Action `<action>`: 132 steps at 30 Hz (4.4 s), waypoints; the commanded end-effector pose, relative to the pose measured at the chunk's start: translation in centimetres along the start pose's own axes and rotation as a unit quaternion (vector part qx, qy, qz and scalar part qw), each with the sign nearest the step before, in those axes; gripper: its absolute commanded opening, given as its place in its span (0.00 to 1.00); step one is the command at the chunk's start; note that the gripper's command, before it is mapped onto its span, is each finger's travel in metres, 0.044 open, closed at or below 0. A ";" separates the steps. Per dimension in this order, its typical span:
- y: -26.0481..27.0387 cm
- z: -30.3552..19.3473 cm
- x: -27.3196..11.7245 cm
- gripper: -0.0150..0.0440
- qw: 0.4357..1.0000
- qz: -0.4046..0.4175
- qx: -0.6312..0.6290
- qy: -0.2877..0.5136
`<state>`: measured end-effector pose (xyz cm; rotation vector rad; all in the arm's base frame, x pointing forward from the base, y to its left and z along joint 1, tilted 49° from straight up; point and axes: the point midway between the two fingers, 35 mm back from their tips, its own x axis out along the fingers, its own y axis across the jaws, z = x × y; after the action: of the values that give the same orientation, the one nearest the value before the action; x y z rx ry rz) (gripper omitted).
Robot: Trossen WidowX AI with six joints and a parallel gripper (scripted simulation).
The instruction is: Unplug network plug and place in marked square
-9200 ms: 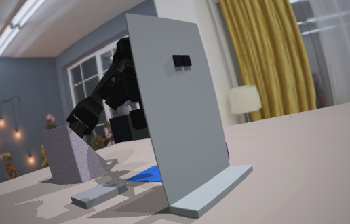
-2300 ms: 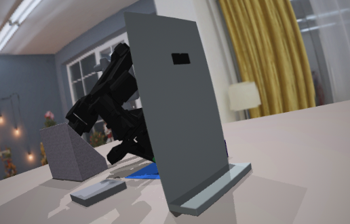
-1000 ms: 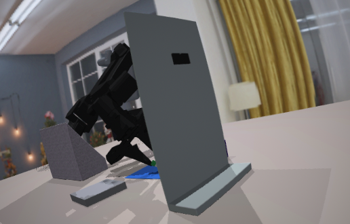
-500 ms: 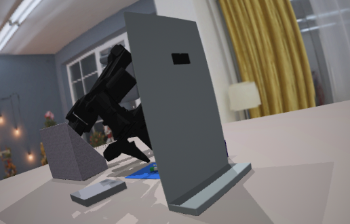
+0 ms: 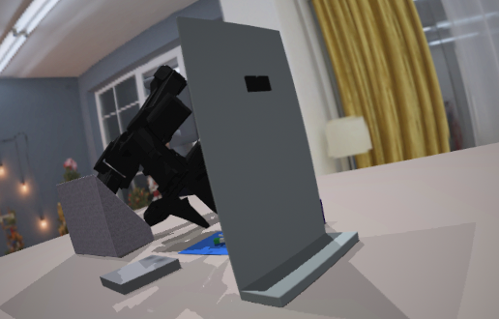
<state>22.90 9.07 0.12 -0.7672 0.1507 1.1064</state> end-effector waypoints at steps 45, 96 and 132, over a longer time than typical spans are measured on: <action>-2.2 -1.0 -2.6 0.52 1.000 0.009 -0.006 0.008; -4.3 -0.2 -6.7 0.52 1.000 0.001 -0.004 0.000; -9.1 -0.5 -13.4 0.52 1.000 0.003 0.000 0.007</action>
<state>24.45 -2.78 9.98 -0.7698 0.1638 1.1056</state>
